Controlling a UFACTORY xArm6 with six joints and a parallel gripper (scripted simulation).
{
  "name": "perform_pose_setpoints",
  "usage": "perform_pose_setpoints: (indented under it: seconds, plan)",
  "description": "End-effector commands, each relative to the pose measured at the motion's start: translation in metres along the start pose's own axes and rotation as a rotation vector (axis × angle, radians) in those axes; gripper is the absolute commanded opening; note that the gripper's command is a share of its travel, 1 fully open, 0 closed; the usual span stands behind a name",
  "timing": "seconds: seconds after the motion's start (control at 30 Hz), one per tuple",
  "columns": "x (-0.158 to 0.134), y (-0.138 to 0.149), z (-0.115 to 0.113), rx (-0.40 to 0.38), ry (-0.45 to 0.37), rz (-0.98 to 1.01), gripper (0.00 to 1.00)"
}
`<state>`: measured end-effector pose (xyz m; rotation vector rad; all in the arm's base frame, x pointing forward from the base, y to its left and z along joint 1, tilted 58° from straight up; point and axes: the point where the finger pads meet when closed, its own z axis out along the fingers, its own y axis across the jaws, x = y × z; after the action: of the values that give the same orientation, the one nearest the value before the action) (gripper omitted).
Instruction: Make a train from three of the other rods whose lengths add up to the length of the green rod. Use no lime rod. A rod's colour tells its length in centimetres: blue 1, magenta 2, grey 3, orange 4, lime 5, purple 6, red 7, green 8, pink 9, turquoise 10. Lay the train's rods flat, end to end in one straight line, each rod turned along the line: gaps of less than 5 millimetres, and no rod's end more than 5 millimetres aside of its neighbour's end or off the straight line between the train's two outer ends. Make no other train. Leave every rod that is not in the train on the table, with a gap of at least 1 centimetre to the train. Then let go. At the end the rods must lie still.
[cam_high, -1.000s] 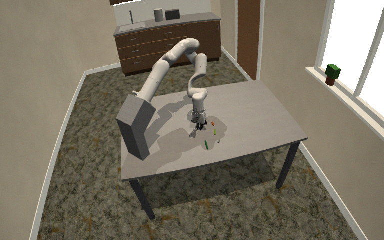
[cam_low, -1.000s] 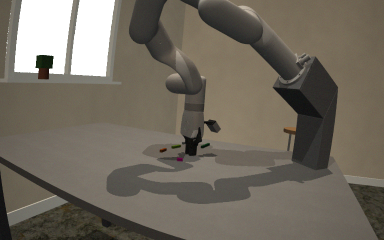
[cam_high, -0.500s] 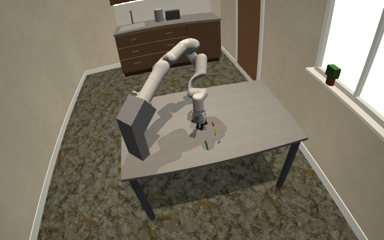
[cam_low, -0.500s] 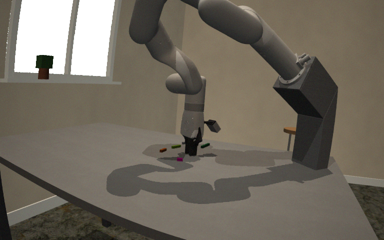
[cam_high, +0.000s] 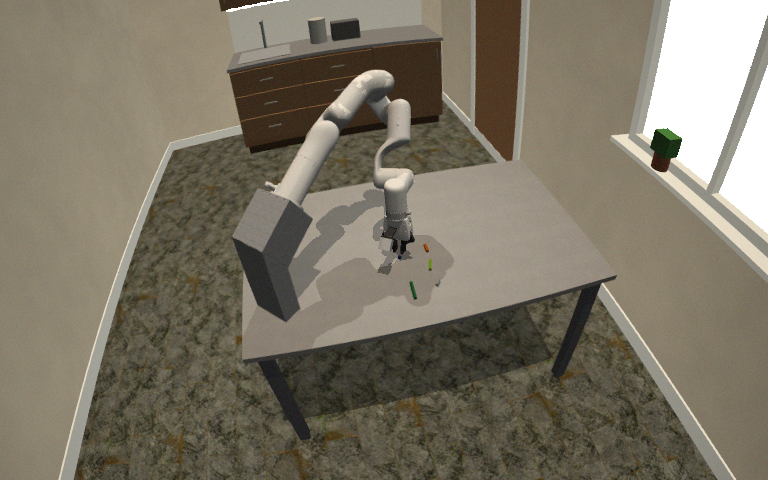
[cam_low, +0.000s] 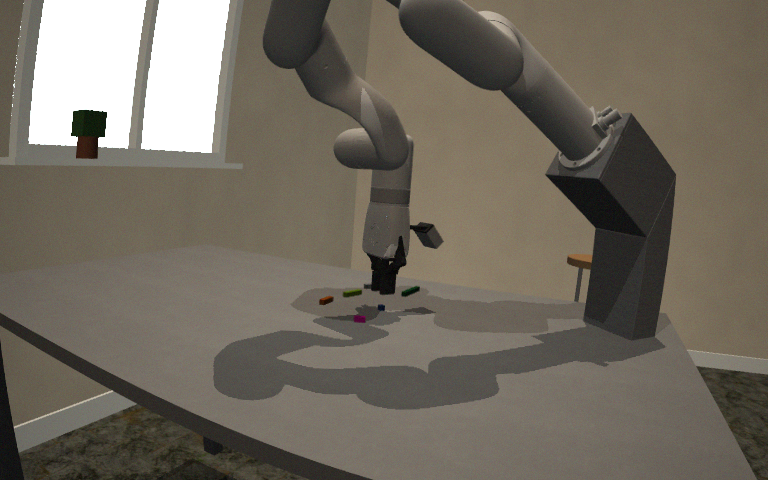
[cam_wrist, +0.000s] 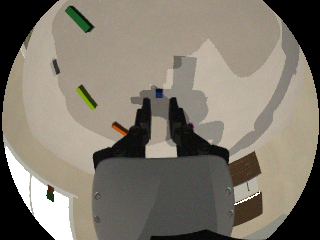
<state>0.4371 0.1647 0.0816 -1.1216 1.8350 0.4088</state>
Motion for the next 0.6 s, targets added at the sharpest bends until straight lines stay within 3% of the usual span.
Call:
perform_pose_setpoints:
  seconds: [0.0, 0.23, 0.5, 0.53, 0.57]
  plan:
    - [-0.001, 0.0, -0.024, 0.0, 0.0, 0.0, 0.24]
    - [-0.001, 0.0, -0.051, 0.0, 0.0, 0.0, 0.24]
    - [-0.001, 0.0, -0.056, 0.0, 0.0, 0.0, 0.24]
    - [-0.001, 0.0, -0.056, 0.0, 0.0, 0.0, 1.0]
    - [-0.001, 0.0, -0.056, 0.0, 0.0, 0.0, 1.0]
